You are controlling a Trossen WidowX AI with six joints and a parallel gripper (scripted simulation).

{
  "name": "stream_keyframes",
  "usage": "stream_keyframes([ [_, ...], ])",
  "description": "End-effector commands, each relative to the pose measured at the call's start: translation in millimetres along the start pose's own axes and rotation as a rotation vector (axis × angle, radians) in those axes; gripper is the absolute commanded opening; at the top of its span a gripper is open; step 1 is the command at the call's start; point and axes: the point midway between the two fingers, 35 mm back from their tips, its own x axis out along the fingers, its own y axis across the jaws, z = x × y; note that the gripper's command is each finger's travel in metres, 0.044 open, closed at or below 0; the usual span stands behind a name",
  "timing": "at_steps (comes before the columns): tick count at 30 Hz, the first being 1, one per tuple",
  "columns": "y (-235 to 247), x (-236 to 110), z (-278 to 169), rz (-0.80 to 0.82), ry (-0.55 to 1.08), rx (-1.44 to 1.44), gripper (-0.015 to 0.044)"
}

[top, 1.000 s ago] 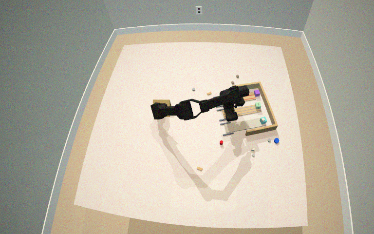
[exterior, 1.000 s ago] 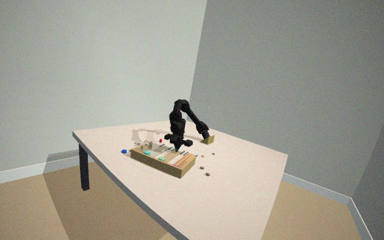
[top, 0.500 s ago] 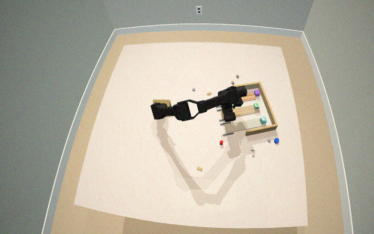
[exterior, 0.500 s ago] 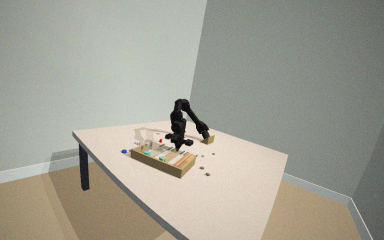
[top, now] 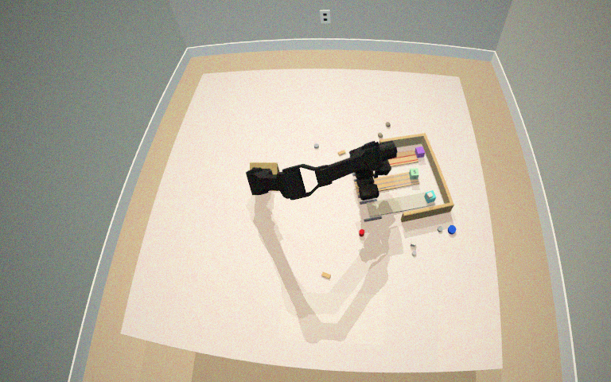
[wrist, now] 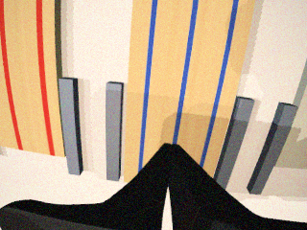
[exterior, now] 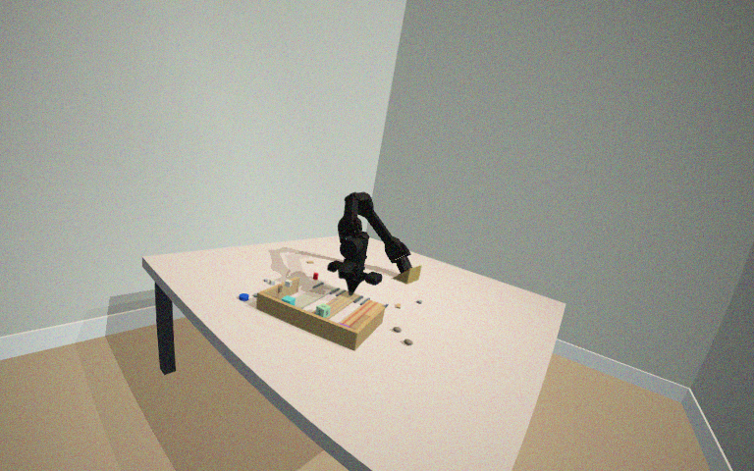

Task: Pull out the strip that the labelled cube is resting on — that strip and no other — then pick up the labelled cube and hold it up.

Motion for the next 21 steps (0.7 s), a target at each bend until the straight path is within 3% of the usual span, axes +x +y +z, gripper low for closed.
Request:
stream_keyframes([
  [1,-0.1,5.8,-13.2,-0.004,0.023,-0.004,0.0000],
  [21,0.2,5.5,-43.2,-0.004,0.024,-0.006,0.0000],
])
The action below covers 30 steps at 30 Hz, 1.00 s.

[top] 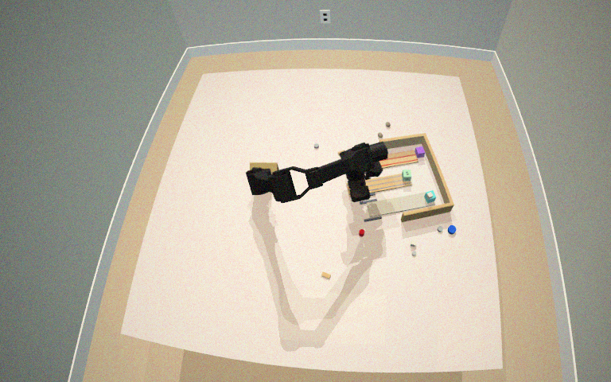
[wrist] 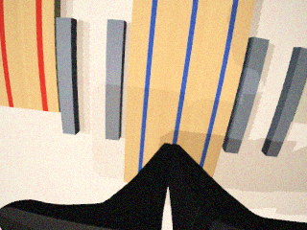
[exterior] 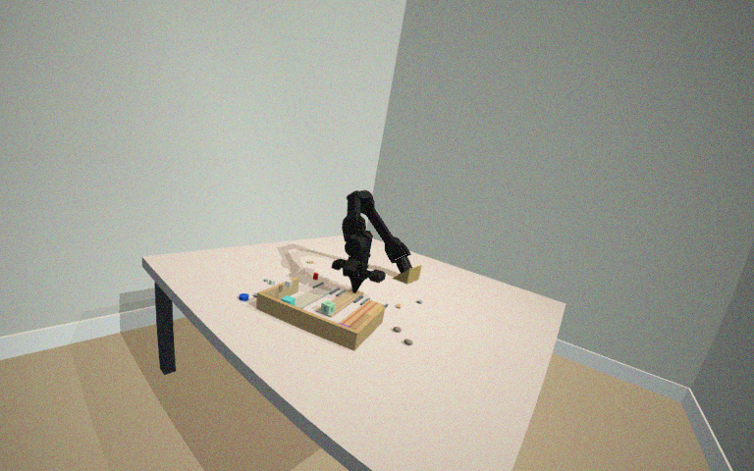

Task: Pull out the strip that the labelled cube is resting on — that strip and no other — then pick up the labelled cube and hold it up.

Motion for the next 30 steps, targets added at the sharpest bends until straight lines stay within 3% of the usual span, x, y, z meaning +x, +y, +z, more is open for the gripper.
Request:
stream_keyframes([
  [1,0.2,5.8,-14.2,-0.003,0.025,-0.005,0.0000],
  [30,0.4,5.1,-56.4,-0.003,0.027,-0.007,0.0000],
])
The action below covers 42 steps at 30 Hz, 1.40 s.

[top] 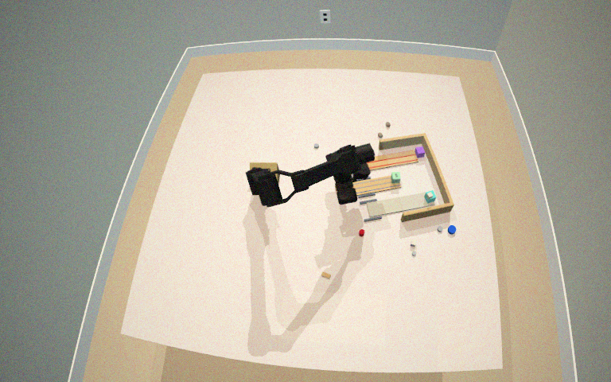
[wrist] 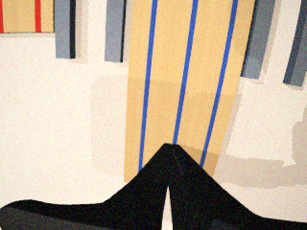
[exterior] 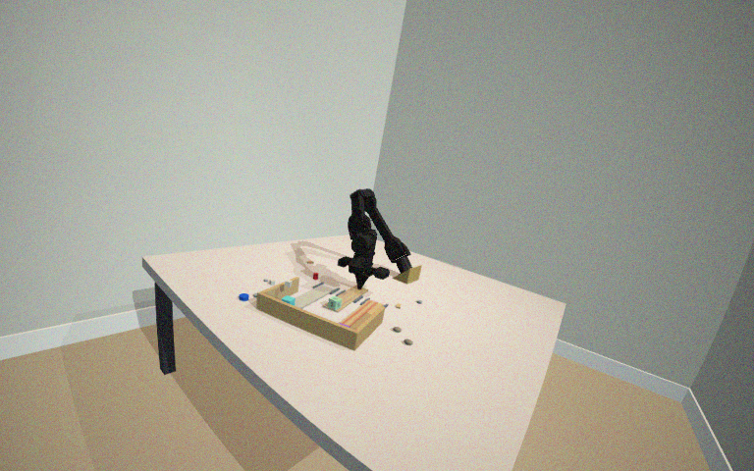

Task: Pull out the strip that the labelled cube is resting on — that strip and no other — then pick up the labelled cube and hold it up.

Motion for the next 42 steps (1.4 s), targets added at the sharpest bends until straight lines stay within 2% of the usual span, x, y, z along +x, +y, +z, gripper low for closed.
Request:
stream_keyframes([
  [1,0.9,5.7,-14.7,0.000,0.028,-0.007,0.0000],
  [42,0.9,4.4,-73.3,0.000,0.031,-0.009,0.0000],
])
